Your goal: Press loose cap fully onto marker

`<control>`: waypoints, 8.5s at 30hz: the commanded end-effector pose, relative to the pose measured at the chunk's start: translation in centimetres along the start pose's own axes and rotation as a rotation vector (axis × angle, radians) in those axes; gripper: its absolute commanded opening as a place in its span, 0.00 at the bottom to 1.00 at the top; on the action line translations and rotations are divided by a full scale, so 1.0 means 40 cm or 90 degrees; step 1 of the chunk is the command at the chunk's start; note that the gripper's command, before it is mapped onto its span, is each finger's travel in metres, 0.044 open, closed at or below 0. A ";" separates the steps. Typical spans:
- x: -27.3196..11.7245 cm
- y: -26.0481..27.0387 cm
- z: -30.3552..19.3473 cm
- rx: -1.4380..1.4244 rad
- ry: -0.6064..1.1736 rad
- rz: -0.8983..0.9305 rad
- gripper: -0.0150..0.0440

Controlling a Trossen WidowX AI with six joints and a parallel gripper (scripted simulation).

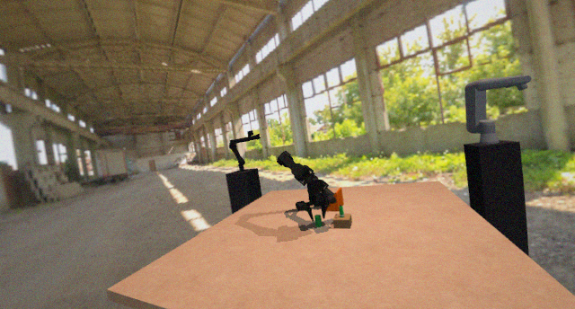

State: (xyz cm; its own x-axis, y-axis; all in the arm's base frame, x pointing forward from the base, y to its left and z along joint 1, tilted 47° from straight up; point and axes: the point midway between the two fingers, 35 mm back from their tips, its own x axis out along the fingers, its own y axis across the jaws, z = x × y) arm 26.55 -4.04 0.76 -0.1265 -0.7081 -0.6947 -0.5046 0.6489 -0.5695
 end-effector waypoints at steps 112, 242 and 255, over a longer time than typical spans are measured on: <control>-0.163 0.256 0.130 -0.003 -0.002 0.002 0.25; -0.404 0.261 0.118 0.340 -0.026 0.006 0.39; -0.404 0.261 0.118 0.340 -0.026 0.006 0.97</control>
State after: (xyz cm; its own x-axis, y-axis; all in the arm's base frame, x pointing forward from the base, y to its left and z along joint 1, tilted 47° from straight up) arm 27.44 15.47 4.00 -0.0850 -0.6971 -0.7119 0.0004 0.7145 -0.6997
